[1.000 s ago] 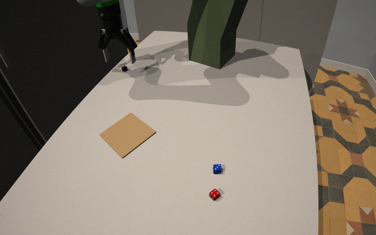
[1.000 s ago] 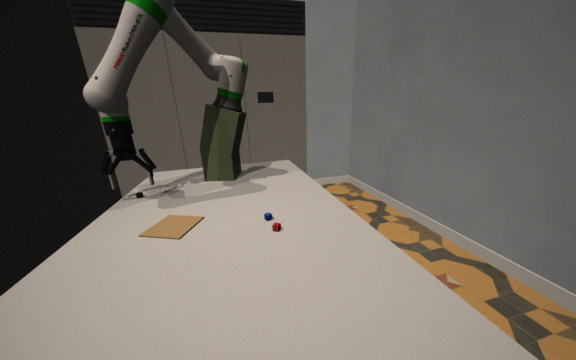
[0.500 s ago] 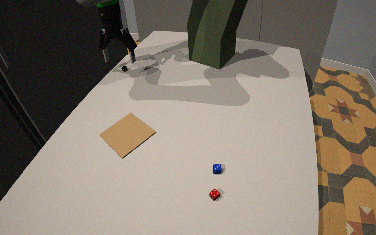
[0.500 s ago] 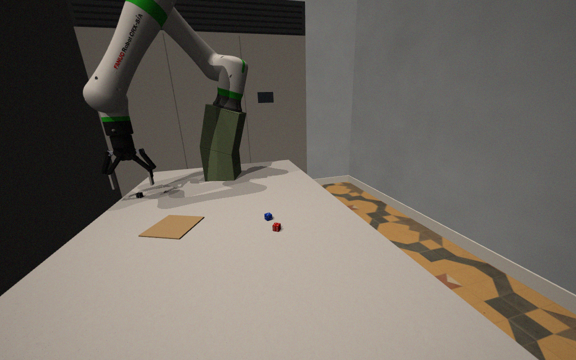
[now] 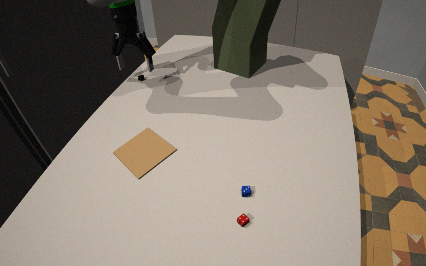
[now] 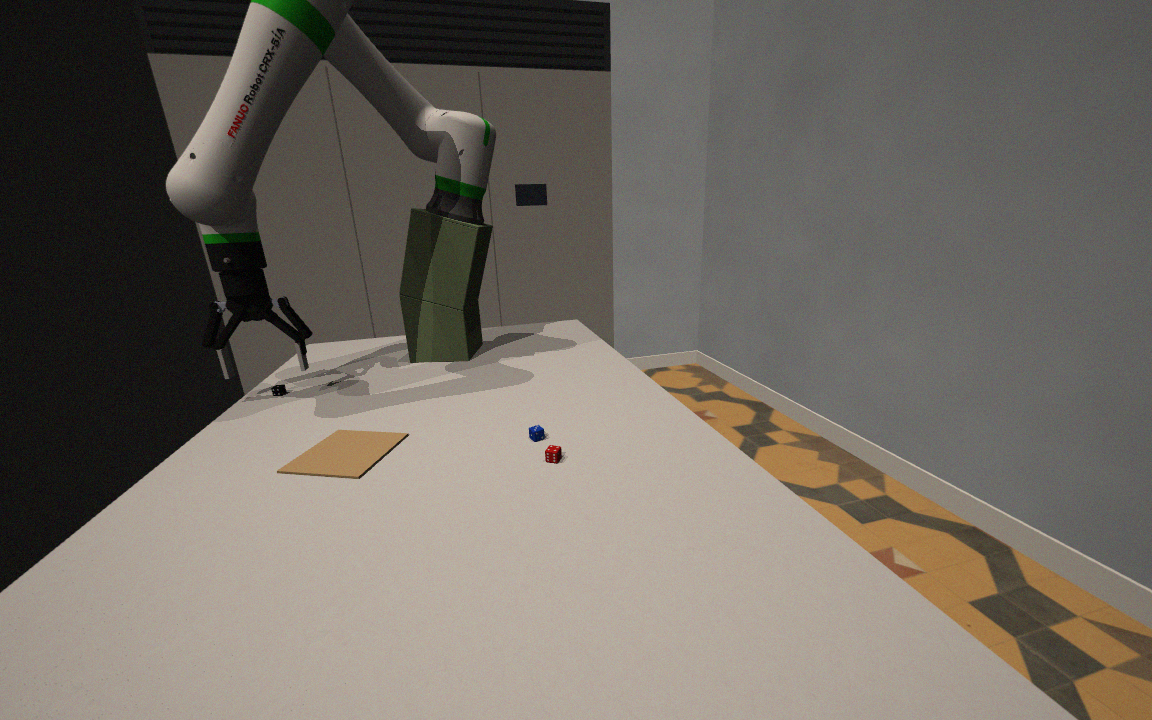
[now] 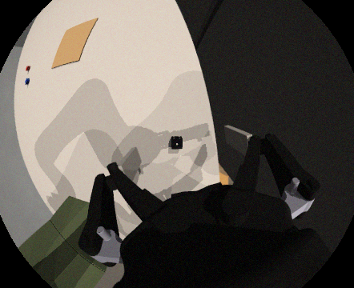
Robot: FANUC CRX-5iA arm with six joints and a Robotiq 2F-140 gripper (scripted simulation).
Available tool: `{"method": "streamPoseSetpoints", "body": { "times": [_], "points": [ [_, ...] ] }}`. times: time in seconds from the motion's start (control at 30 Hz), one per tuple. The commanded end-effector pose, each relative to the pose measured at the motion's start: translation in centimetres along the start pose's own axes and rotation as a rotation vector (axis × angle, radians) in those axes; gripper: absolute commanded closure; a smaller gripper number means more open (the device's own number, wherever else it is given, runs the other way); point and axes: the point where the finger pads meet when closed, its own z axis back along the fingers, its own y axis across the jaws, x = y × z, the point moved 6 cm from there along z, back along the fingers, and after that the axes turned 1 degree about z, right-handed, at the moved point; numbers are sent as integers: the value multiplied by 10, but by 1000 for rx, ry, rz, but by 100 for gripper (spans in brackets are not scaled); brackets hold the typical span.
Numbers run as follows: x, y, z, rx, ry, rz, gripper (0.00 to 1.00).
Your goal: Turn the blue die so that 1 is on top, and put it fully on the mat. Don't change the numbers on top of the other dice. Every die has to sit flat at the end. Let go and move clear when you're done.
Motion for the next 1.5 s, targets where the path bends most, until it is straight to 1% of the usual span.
{"method": "streamPoseSetpoints", "body": {
  "times": [0.0,0.47,0.7,0.93,1.0,1.23,1.47],
  "points": [
    [0,0,0,0,0,0,0],
    [-5,-6,0,0,0,0,0],
    [-14,-18,0,0,0,0,0],
    [-30,-38,0,0,0,0,0],
    [-30,-38,0,0,0,0,0],
    [-51,-64,0,0,0,0,0],
    [-77,-97,0,0,0,0,0]
  ]
}}
